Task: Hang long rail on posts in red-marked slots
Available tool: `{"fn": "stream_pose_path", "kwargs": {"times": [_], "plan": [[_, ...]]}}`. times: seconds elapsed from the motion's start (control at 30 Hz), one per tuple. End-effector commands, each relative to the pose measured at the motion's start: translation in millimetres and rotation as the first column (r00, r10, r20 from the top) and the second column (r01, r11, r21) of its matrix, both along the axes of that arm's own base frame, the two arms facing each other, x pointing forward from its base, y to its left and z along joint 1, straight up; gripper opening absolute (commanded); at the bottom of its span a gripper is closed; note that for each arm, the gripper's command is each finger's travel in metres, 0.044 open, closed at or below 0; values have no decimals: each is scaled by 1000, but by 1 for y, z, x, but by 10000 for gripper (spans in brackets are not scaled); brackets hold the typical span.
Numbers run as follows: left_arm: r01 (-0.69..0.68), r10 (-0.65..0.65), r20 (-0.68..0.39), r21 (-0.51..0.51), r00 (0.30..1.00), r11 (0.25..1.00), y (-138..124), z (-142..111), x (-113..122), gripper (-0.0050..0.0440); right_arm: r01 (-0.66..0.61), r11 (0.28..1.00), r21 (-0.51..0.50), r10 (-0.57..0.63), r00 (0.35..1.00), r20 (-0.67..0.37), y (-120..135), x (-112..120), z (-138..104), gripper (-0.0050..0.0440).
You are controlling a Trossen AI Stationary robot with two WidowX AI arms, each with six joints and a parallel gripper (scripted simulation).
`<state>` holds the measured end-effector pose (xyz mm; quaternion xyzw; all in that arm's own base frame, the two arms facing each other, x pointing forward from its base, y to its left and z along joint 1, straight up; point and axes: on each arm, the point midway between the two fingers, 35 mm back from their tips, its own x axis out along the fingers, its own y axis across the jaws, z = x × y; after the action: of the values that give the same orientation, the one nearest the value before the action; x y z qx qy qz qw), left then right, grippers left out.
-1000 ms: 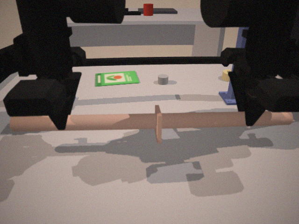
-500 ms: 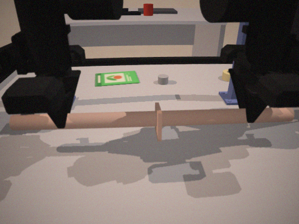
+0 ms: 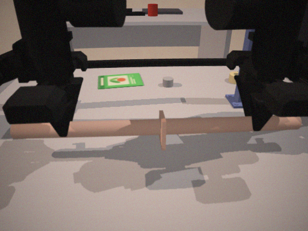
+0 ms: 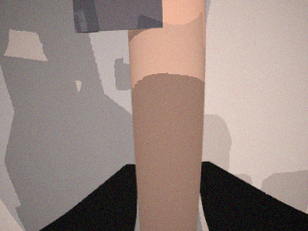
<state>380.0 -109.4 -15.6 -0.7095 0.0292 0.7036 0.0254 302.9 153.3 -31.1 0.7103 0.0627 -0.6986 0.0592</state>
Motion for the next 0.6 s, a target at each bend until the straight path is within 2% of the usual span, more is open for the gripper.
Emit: {"fn": "stream_pose_path", "kwargs": {"times": [0.0,0.57], "plan": [[-1,1,-2,2,1000,1000,0,-3,0,0,2,1000,-1,-2,1000,1,0,0,-2,0],[-1,1,-4,3,1000,1000,0,-14,0,0,1,1000,-2,-1,1000,-3,0,1,-12,0]]}}
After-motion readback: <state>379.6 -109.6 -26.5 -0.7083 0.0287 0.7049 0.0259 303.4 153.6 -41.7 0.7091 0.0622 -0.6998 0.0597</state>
